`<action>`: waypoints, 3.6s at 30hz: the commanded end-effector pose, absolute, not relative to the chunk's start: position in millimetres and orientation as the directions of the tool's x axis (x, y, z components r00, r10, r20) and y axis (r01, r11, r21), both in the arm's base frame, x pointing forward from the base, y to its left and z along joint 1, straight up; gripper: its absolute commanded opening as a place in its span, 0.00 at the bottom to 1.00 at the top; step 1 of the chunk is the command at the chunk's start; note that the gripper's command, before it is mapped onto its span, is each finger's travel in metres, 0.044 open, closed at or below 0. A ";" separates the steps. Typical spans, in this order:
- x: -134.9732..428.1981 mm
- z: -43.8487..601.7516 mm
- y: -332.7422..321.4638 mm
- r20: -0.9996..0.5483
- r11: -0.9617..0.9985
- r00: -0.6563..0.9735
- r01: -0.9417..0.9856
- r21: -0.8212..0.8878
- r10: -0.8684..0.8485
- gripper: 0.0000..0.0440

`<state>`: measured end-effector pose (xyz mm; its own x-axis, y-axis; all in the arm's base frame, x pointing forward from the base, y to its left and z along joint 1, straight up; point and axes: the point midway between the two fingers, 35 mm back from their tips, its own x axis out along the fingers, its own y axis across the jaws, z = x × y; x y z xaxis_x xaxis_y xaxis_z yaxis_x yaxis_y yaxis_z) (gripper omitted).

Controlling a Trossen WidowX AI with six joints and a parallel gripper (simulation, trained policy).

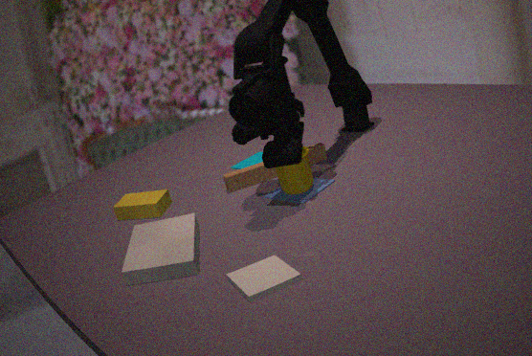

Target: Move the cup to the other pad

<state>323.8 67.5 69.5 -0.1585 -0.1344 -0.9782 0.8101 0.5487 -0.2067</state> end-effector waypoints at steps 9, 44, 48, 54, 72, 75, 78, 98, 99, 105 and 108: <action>316.8 65.9 60.5 -0.977 0.582 -0.156 0.785 -0.213 -0.147 0.00; 297.6 140.9 13.6 -0.993 0.407 -0.053 0.909 -0.090 -0.101 0.00; 297.7 145.1 3.6 -0.994 0.378 -0.035 0.923 -0.071 -0.101 0.00; 296.9 150.1 -13.1 -0.995 0.336 -0.008 0.941 -0.042 -0.103 0.00; 285.2 149.8 -61.9 -0.992 0.214 0.050 0.976 0.024 -0.117 0.00; 282.2 147.8 -68.7 -0.991 0.196 0.055 0.980 0.031 -0.119 0.00; 279.0 145.2 -75.0 -0.991 0.178 0.060 0.983 0.038 -0.121 0.00; 255.8 114.2 -100.6 -0.988 0.079 0.079 0.994 0.069 -0.130 0.00; 254.6 112.1 -101.0 -0.988 0.075 0.079 0.995 0.070 -0.130 0.00; 246.9 99.3 -102.4 -0.988 0.055 0.082 0.996 0.075 -0.130 0.00; 242.8 92.8 -102.6 -0.988 0.046 0.081 0.996 0.076 -0.130 0.00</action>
